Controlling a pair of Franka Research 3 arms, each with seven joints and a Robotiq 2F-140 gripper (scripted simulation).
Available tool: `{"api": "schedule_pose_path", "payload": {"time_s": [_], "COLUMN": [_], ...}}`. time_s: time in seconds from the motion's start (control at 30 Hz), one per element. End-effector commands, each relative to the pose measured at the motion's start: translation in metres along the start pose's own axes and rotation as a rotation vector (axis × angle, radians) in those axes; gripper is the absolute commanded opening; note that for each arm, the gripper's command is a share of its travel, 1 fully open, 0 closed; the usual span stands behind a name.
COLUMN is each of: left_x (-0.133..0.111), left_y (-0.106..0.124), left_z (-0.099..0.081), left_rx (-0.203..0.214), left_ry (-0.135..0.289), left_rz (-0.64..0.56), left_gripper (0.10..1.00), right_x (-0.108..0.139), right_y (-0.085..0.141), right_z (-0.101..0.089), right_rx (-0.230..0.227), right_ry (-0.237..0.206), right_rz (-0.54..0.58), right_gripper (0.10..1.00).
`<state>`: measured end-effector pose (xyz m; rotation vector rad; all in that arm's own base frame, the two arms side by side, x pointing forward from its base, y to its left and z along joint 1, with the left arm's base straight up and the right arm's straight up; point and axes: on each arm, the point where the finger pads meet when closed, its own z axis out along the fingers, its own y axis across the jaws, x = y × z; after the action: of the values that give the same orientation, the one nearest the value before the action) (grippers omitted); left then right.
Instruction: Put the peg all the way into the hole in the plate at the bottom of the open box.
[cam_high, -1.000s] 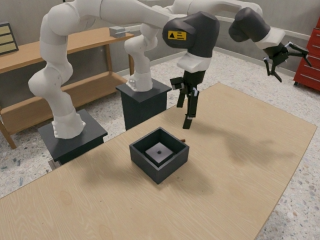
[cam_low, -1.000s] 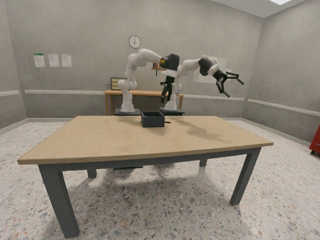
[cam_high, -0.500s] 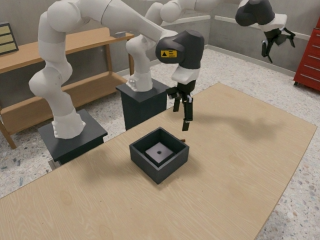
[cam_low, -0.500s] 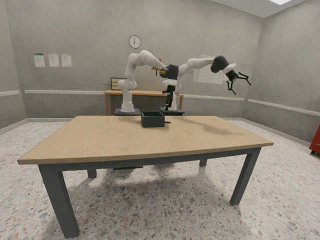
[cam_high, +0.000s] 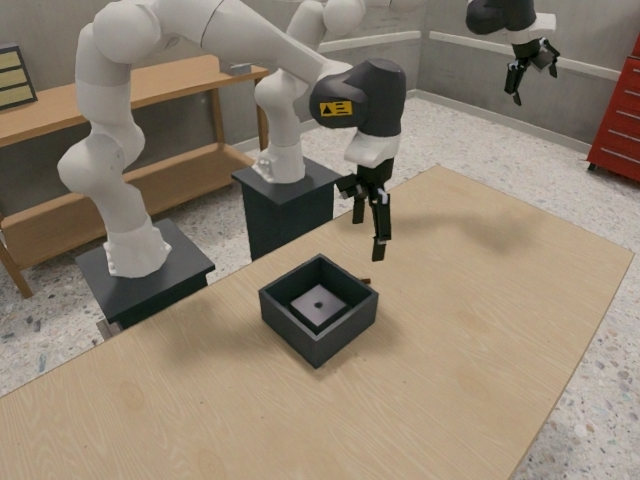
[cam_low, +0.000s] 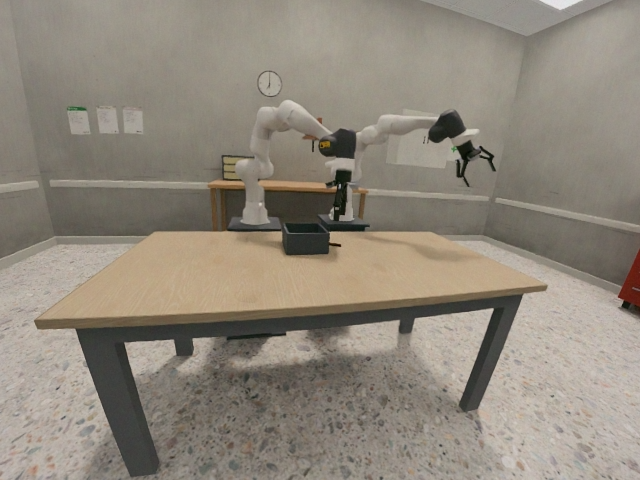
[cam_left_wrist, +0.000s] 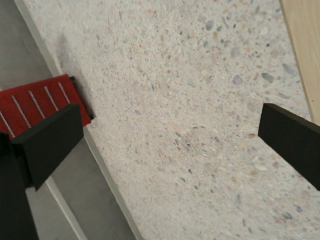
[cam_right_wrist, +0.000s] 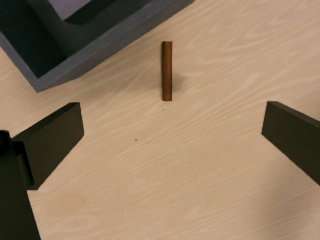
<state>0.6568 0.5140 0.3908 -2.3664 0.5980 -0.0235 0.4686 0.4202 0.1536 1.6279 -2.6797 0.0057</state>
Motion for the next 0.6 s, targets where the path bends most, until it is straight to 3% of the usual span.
{"api": "schedule_pose_path", "payload": {"time_s": [0.0,0.13,0.17,0.57], "left_x": [-0.019,-0.028,-0.041,-0.095], "left_y": [0.003,0.003,0.003,0.003], "left_z": [0.004,0.006,0.008,0.017], "left_rx": [-0.031,-0.039,-0.052,-0.101], "left_ry": [-0.016,-0.022,-0.032,-0.069], "left_rz": [-0.021,-0.034,-0.053,-0.130], "left_gripper": [1.000,1.000,1.000,1.000], "right_x": [-0.002,-0.002,-0.002,-0.002], "right_y": [0.000,0.000,0.000,0.000], "right_z": [0.000,0.000,0.000,0.000], "right_rx": [0.000,0.000,0.000,0.000], "right_ry": [-0.007,-0.007,-0.007,-0.007], "right_rz": [-0.004,-0.004,-0.004,-0.027], "right_gripper": [1.000,1.000,1.000,1.000]}}
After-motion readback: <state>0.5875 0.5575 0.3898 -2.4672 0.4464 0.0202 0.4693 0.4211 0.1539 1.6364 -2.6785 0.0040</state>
